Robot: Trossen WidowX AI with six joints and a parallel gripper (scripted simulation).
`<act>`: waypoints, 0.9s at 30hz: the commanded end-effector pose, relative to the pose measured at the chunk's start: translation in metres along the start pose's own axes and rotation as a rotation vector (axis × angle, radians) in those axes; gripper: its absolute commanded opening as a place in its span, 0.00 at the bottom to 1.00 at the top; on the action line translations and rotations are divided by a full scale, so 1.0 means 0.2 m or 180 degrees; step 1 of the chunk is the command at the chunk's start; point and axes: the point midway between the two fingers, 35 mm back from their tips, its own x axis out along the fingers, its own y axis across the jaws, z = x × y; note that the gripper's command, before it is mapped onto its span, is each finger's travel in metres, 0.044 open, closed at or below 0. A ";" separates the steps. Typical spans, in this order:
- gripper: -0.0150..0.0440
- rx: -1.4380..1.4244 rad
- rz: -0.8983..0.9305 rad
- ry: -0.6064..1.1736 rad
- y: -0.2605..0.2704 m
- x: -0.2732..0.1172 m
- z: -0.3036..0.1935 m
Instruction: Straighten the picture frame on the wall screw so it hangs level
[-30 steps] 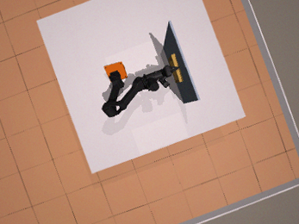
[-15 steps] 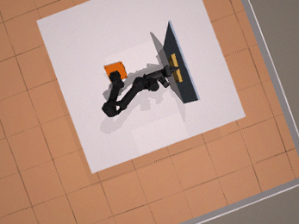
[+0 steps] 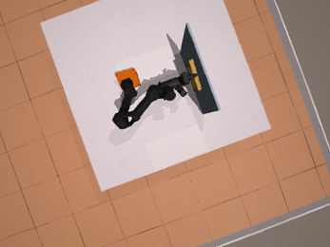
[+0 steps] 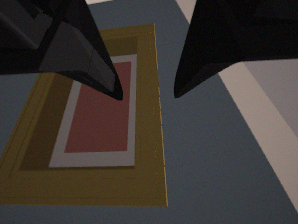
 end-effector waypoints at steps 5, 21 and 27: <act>0.69 -0.0012 0.0015 0.0004 0.01 0.00 0.00; 0.25 -0.0012 0.0015 0.0004 0.01 0.00 0.00; 0.25 -0.0012 0.0015 0.0004 0.01 0.00 0.00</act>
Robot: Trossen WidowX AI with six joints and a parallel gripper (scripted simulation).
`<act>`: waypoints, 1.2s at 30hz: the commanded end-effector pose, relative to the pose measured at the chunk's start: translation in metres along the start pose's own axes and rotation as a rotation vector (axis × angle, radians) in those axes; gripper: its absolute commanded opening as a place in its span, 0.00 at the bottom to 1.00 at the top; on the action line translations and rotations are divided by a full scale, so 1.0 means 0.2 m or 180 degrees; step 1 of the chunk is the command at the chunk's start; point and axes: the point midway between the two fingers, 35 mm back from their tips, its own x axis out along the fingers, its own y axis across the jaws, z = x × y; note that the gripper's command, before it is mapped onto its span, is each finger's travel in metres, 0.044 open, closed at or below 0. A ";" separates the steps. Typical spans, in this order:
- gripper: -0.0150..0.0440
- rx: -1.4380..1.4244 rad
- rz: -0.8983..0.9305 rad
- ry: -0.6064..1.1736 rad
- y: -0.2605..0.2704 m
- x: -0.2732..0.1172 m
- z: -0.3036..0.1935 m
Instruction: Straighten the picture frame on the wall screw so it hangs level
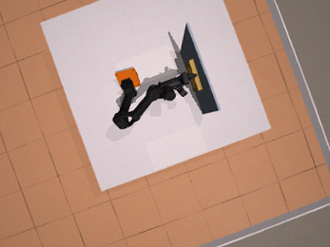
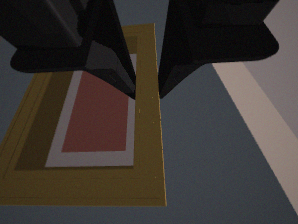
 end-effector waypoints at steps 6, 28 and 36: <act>0.25 -0.0012 0.0007 0.0005 0.01 0.00 0.00; 0.25 -0.0011 0.0007 0.0006 0.04 0.00 0.00; 0.25 -0.0011 0.0007 0.0006 0.05 0.00 0.00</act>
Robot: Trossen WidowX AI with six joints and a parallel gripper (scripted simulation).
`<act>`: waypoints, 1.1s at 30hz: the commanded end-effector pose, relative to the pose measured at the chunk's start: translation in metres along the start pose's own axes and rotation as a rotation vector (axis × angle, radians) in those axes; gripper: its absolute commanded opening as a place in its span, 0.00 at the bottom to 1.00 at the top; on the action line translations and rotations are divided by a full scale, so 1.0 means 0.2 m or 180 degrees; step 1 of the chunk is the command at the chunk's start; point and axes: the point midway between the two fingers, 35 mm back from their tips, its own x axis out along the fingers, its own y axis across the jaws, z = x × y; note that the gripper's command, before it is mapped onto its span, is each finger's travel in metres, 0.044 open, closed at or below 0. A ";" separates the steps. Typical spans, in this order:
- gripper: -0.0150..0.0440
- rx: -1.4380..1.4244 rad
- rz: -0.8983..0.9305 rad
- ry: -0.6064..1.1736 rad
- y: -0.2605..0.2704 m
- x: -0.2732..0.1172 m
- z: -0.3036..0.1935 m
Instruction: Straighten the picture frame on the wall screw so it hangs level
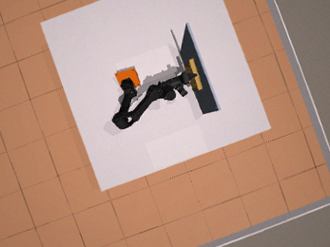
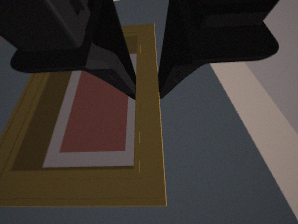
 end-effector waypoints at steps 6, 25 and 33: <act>0.25 -0.0004 0.0041 -0.0004 0.03 0.00 0.01; 0.25 -0.0004 0.0041 -0.0004 0.02 0.00 0.00; 0.25 -0.0004 0.0041 -0.0004 0.02 0.00 0.00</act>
